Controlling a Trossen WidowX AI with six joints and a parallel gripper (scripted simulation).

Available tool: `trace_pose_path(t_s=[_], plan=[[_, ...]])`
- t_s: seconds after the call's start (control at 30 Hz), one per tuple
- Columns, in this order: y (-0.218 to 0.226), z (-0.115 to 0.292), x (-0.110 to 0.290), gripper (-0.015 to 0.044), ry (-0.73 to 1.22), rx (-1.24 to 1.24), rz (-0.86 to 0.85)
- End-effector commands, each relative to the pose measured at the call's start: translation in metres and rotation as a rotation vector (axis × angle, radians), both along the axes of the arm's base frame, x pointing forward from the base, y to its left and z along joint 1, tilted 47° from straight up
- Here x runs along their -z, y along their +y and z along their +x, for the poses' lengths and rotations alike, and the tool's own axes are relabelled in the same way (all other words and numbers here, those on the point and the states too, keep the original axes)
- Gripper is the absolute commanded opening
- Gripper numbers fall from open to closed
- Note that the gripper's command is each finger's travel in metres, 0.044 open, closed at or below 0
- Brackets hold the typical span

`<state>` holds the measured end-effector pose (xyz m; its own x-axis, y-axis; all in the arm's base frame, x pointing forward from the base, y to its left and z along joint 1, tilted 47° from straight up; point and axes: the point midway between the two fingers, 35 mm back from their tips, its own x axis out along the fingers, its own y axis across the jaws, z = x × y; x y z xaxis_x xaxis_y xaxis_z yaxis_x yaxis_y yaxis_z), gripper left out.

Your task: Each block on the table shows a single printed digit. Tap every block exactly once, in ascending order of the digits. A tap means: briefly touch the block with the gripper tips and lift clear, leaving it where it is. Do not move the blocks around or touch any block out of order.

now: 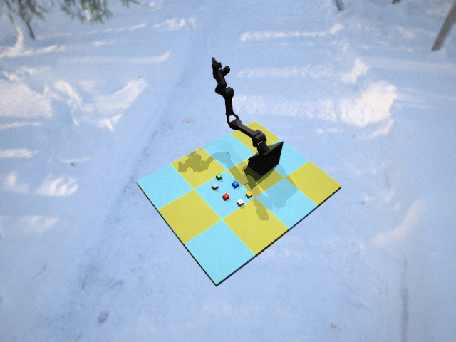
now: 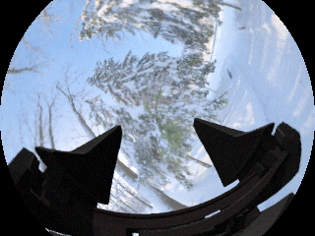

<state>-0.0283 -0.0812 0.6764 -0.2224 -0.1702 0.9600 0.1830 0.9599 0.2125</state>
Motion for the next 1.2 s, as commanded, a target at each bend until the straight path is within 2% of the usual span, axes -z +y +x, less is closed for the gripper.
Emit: trace_pose_path(t_s=[0.0, 0.1, 0.3, 0.47, 0.63, 0.9, 1.17], plan=[[0.006, 0.000, -0.001, 0.0400, 0.002, -0.003, -0.021], [0.084, 0.004, -0.004, 0.0400, 0.061, -0.036, -0.268], [0.164, 0.025, 0.008, 0.0400, 0.182, -0.062, -0.511], [0.241, 0.066, 0.038, 0.0400, 0.382, -0.077, -0.742], [0.298, 0.121, 0.083, 0.0400, 0.631, -0.078, -0.915], [0.342, 0.220, 0.179, 0.0400, 1.114, -0.043, -1.059], [0.325, 0.310, 0.294, 0.0400, 1.656, 0.052, -1.024]])
